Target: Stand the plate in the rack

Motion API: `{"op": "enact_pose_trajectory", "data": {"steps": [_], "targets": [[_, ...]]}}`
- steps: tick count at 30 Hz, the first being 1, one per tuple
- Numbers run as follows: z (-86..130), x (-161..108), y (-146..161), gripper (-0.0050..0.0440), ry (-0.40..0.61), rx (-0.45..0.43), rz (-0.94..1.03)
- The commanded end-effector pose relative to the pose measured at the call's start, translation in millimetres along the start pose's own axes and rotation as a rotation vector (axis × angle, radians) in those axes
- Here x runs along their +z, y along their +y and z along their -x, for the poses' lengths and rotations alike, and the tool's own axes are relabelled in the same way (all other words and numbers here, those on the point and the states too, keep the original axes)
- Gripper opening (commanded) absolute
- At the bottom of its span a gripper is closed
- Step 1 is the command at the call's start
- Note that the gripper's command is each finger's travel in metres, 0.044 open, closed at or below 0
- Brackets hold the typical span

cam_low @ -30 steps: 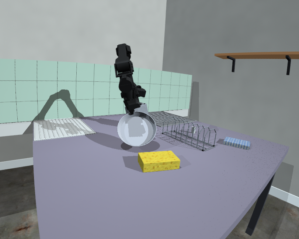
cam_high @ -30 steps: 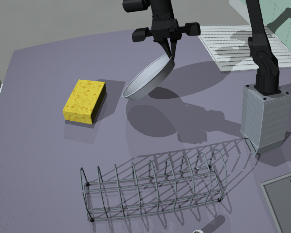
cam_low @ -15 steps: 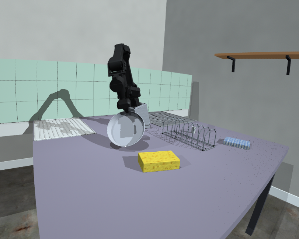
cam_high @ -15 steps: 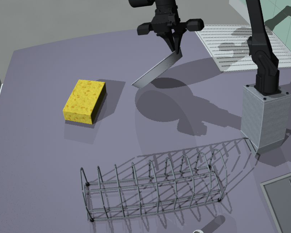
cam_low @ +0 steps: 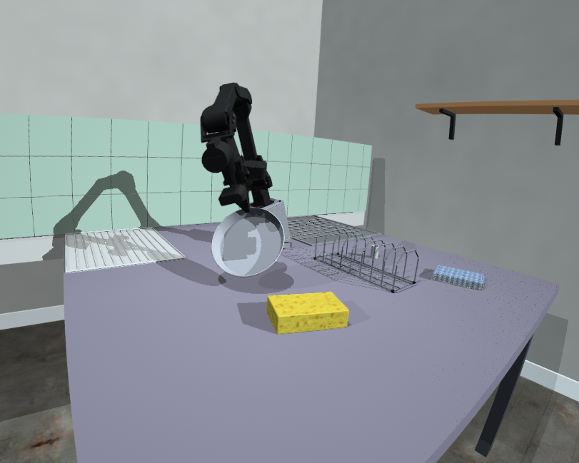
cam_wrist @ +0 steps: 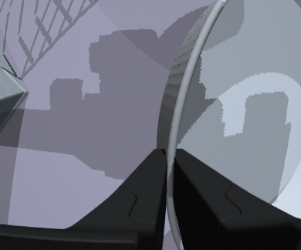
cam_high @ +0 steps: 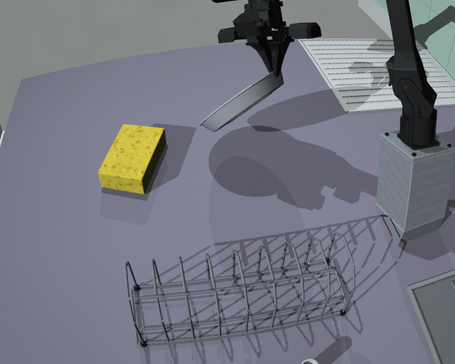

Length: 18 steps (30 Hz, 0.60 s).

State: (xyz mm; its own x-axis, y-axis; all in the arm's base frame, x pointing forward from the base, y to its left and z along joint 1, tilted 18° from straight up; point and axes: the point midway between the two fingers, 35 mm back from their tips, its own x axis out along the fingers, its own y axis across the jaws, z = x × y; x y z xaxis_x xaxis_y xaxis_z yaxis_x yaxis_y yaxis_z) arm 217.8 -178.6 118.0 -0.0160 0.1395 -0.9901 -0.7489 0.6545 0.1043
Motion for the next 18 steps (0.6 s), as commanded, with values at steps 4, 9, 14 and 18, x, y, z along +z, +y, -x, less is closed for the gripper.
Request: {"op": "enact_pose_trajectory", "data": {"steps": [4, 9, 14, 18], "targets": [[11.9, 2.2, 0.5, 0.0, -0.045, -0.022, -0.052], [20.0, 6.6, 2.2, 0.0, -0.078, -0.028, -0.094], [25.8, 7.8, 4.0, 0.0, -0.114, -0.029, -0.138], [26.1, 7.9, 4.1, 0.0, -0.116, -0.029, -0.139]]}}
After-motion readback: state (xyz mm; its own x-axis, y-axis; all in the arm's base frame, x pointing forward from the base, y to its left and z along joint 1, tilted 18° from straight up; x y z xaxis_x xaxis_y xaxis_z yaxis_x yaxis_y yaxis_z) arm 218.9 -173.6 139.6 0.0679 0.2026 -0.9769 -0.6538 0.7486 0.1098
